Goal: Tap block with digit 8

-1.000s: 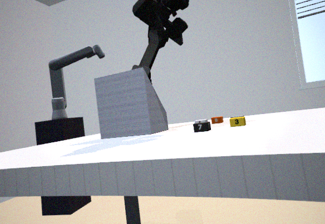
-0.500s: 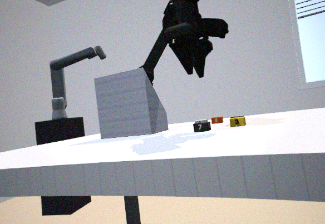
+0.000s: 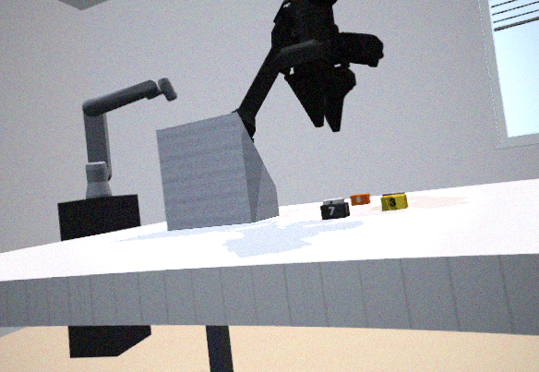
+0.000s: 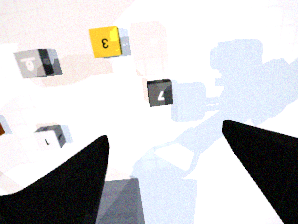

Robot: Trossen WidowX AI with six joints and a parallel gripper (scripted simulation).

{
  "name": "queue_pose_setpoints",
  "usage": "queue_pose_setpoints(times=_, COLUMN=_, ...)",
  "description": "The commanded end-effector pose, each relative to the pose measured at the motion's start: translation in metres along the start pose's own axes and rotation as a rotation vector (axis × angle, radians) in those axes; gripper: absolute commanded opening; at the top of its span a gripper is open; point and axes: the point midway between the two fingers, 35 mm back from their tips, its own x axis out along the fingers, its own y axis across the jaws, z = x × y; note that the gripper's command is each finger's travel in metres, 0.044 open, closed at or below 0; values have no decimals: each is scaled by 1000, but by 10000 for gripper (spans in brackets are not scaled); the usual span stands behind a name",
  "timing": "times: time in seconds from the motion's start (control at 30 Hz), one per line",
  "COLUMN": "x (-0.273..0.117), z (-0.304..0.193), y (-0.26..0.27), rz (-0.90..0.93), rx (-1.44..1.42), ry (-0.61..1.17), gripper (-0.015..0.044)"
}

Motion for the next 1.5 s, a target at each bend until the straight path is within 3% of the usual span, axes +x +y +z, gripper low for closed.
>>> queue_pose_setpoints(times=0.0, x=-1, z=0, y=-1, rz=-5, rx=-8, ry=4, gripper=400)
queue_pose_setpoints(times=0.17, x=-2, z=-1, y=8, rz=-5, rx=-6, ry=6, gripper=400)
queue_pose_setpoints(times=0.6, x=0, z=-52, y=151, rz=2, rx=-3, ry=8, gripper=400)
queue_pose_setpoints(times=1.47, x=0, z=-48, y=161, rz=-1, rx=-3, ry=7, gripper=400)
